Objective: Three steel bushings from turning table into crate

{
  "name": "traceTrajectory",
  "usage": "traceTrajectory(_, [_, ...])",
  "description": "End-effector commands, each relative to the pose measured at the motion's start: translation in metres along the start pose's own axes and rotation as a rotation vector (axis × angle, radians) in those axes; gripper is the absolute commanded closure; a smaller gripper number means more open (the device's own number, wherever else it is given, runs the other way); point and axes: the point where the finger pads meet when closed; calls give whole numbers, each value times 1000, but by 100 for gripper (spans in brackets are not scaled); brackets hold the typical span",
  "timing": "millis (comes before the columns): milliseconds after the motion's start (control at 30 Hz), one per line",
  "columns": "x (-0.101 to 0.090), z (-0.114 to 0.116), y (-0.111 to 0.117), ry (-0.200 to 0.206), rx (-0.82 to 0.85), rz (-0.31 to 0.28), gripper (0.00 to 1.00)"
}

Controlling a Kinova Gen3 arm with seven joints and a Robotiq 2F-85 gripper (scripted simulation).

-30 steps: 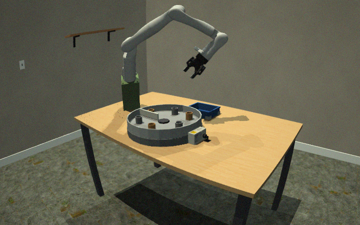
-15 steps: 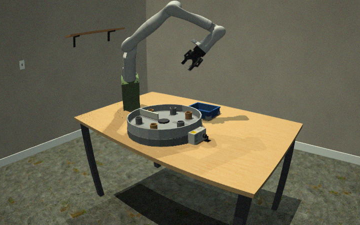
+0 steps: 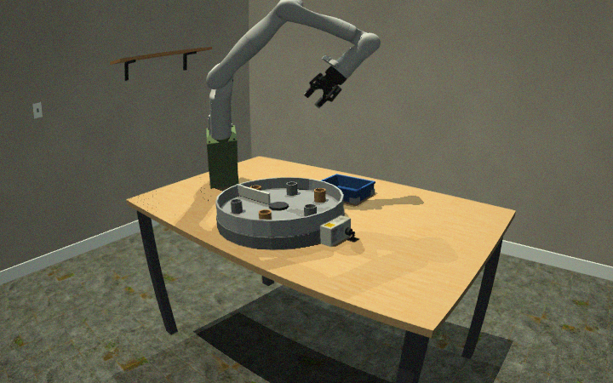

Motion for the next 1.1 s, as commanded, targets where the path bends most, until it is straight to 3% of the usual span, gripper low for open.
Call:
traceTrajectory(0, [-7,1,4,11,4,-15,0])
traceTrajectory(267, [-7,1,4,11,4,-15,0])
traceTrajectory(433, [-7,1,5,134,-15,-229,0])
traceTrajectory(833, [-7,1,5,134,-15,-229,0])
traceTrajectory(1000, [-7,1,4,257,-35,-443,0])
traceTrajectory(1067, [-7,1,4,257,-35,-443,0])
Point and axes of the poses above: the point where the finger pads meet when closed, its own x axis out along the fingers, its own z axis across the jaws, y = z × x, and after that the axes turned 1 degree about -x, right-handed
